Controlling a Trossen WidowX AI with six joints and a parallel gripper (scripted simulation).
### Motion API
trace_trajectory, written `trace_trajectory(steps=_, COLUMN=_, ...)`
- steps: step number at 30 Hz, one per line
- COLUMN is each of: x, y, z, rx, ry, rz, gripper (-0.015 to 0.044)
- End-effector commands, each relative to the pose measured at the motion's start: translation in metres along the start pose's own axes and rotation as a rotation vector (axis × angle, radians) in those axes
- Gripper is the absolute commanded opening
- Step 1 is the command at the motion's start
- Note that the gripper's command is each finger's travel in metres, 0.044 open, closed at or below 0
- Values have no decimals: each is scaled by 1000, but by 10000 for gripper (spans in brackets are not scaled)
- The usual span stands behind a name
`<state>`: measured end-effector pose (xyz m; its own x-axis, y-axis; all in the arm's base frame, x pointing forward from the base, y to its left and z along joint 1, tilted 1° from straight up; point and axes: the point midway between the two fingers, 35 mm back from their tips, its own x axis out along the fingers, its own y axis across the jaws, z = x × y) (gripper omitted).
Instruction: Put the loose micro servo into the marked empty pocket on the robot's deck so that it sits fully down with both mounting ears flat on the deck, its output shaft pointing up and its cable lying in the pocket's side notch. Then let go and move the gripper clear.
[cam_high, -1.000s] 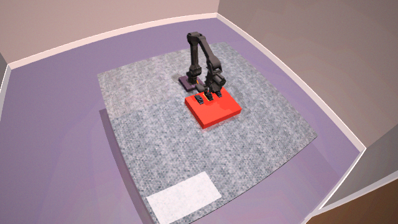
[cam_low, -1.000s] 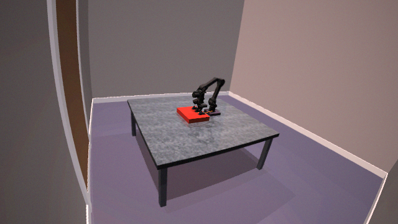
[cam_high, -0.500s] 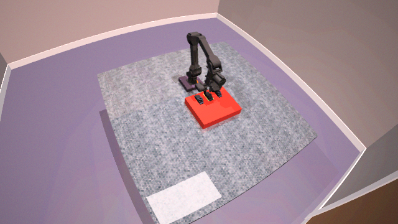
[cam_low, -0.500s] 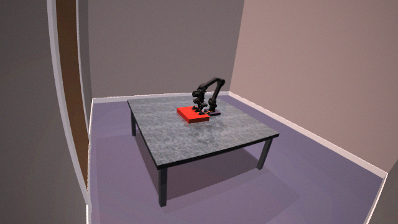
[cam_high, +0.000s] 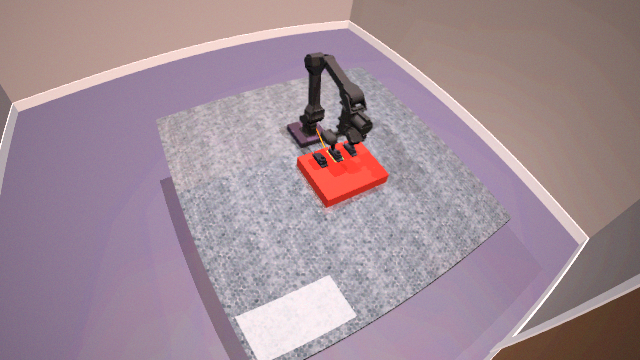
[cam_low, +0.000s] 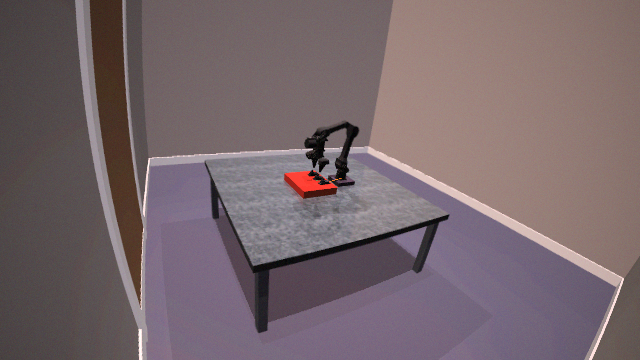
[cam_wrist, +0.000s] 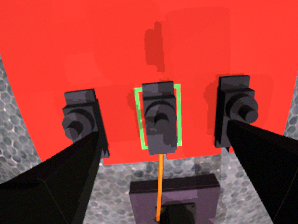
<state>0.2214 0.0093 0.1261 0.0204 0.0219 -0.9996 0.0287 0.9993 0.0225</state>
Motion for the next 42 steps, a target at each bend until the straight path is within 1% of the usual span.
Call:
trace_trajectory(steps=1, x=-16, y=0, z=27, rx=-5, ry=-2, rz=1, gripper=440)
trace_trajectory(steps=7, x=-38, y=0, z=69, rx=-9, ry=-2, rz=1, gripper=440)
trace_trajectory(steps=11, x=-45, y=0, z=69, rx=-8, ry=-3, rz=1, gripper=440)
trace_trajectory(steps=17, x=-84, y=0, z=61, rx=-4, ry=-10, rz=0, gripper=440)
trace_trajectory(steps=42, x=-85, y=0, z=60, rx=-4, ry=-11, rz=0, gripper=440)
